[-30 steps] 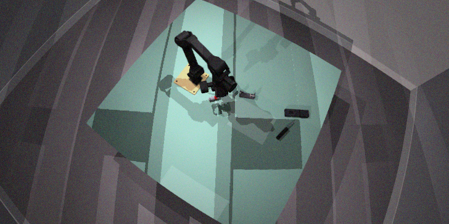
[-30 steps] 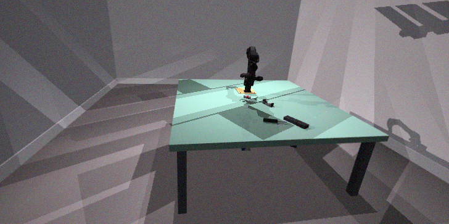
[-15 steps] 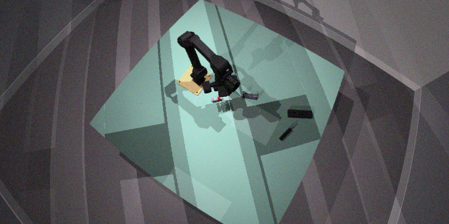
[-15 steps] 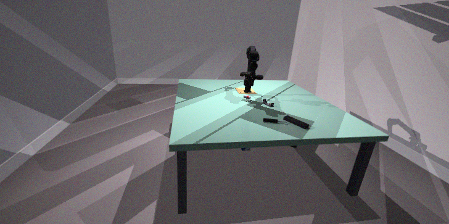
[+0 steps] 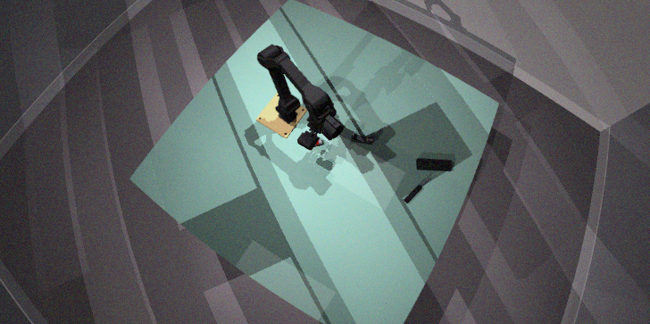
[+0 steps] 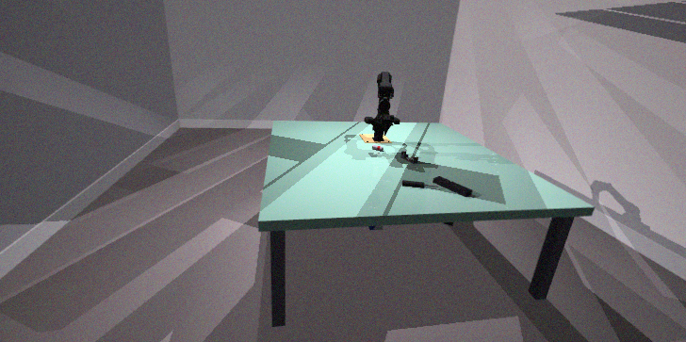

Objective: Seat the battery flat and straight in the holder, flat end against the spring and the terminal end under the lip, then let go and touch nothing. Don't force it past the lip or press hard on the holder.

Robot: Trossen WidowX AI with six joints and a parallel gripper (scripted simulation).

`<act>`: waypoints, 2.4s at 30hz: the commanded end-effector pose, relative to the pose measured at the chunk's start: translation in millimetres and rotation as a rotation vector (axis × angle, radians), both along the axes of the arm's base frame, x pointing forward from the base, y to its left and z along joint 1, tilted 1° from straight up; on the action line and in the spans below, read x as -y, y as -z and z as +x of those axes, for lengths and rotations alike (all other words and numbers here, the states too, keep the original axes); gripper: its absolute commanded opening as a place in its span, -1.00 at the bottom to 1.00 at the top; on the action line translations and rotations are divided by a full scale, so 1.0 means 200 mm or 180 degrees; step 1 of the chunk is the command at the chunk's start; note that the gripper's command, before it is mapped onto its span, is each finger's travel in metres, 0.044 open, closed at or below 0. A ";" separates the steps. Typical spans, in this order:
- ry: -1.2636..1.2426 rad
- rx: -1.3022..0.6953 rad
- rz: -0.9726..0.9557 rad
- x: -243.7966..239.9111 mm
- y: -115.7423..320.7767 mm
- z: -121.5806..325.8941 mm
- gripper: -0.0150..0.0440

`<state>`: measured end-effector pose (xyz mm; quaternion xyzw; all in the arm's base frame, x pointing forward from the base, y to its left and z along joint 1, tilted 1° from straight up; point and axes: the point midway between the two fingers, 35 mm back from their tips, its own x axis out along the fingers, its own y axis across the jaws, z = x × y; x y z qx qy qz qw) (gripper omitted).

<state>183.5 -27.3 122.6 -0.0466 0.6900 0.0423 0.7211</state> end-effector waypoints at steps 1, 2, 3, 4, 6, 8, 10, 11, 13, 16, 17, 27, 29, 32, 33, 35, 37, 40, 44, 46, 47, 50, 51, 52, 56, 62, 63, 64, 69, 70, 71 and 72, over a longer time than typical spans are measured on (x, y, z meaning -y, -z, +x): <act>-0.2477 -0.0022 -0.0096 0.03 0.17 -0.04 0.31; -0.2527 -0.0022 -0.0098 0.03 0.17 -0.04 0.31; -0.2527 -0.0022 -0.0098 0.03 0.17 -0.04 0.31; -0.2527 -0.0022 -0.0098 0.03 0.17 -0.04 0.31; -0.2527 -0.0022 -0.0098 0.03 0.17 -0.04 0.31; -0.2527 -0.0022 -0.0098 0.03 0.17 -0.04 0.31; -0.2527 -0.0022 -0.0098 0.03 0.17 -0.04 0.31; -0.2527 -0.0022 -0.0098 0.03 0.17 -0.04 0.31; -0.2527 -0.0022 -0.0098 0.03 0.17 -0.04 0.31; -0.2527 -0.0022 -0.0098 0.03 0.17 -0.04 0.31; -0.2527 -0.0022 -0.0098 0.03 0.17 -0.04 0.31; -0.2527 -0.0022 -0.0098 0.04 0.22 -0.03 0.31; -0.2527 -0.0022 -0.0098 0.04 0.23 -0.03 0.31; -0.2527 -0.0022 -0.0098 0.04 0.26 -0.03 0.31; -0.2527 -0.0022 -0.0098 0.04 0.27 -0.03 0.31; -0.2527 -0.0022 -0.0098 0.04 0.28 -0.03 0.31; -0.2527 -0.0022 -0.0098 0.04 0.30 -0.03 0.31; -0.2527 -0.0022 -0.0098 0.04 0.32 -0.03 0.31; -0.2527 -0.0022 -0.0098 0.04 0.35 -0.03 0.31; -0.2527 -0.0022 -0.0098 0.04 0.37 -0.03 0.31; -0.2527 -0.0022 -0.0098 0.04 0.38 -0.03 0.31; -0.2527 -0.0022 -0.0098 0.04 0.40 -0.03 0.31; -0.2527 -0.0022 -0.0098 0.03 0.41 -0.03 0.31; -0.2527 -0.0022 -0.0097 0.03 0.42 -0.03 0.31; -0.2527 -0.0022 -0.0097 0.03 0.42 -0.03 0.14; -0.2527 -0.0022 -0.0097 0.03 0.42 -0.03 -0.20; -0.2527 -0.0022 -0.0097 0.03 0.42 -0.03 -0.22; -0.2527 -0.0022 -0.0097 0.03 0.42 -0.03 -0.24; -0.2510 -0.0018 -0.0103 0.03 0.42 -0.03 -0.24; -0.2459 -0.0004 -0.0117 0.04 0.41 -0.02 -0.24; -0.2463 -0.0005 -0.0116 0.04 0.39 -0.02 -0.24; -0.2473 -0.0008 -0.0114 0.04 0.35 -0.02 -0.24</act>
